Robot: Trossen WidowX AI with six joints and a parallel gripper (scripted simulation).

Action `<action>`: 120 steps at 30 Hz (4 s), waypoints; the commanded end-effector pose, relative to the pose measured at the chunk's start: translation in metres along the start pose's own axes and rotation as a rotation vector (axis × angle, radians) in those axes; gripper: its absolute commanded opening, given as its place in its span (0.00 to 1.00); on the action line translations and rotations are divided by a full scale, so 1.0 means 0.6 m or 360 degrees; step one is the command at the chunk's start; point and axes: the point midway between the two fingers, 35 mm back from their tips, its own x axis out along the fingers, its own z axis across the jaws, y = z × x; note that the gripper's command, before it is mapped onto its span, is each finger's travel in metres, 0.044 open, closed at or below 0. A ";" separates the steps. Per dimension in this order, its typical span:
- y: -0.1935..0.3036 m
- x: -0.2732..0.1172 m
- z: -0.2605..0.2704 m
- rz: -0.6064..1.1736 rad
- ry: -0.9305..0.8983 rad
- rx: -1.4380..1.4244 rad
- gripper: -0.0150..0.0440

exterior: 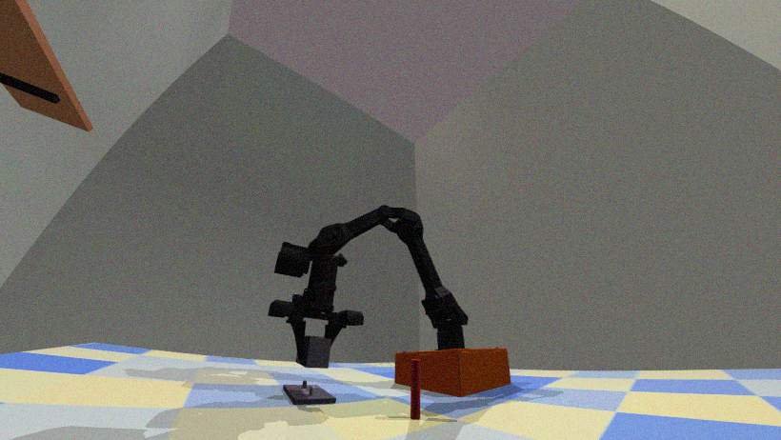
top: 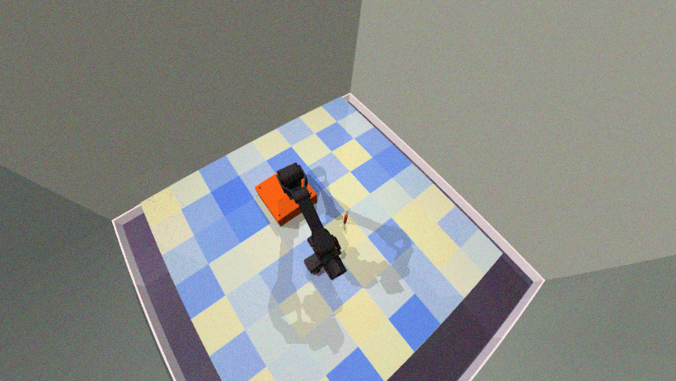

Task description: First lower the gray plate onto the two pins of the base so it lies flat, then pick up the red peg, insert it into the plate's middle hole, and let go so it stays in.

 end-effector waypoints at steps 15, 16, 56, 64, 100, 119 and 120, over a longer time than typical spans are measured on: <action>-0.002 0.001 -0.001 -0.0006 0.0001 -0.0007 0.25; -0.002 0.002 -0.001 -0.0006 0.0001 -0.0007 0.25; -0.002 0.061 0.003 -0.0001 -0.0009 0.0001 0.43; -0.002 0.061 0.003 -0.0001 -0.0009 0.0001 0.79; 0.211 -0.141 -0.085 0.0017 0.0003 -0.0553 1.00; 0.306 -0.072 -0.185 0.0021 0.0009 -0.0905 1.00; 0.305 -0.063 -0.186 0.0021 0.0009 -0.0905 1.00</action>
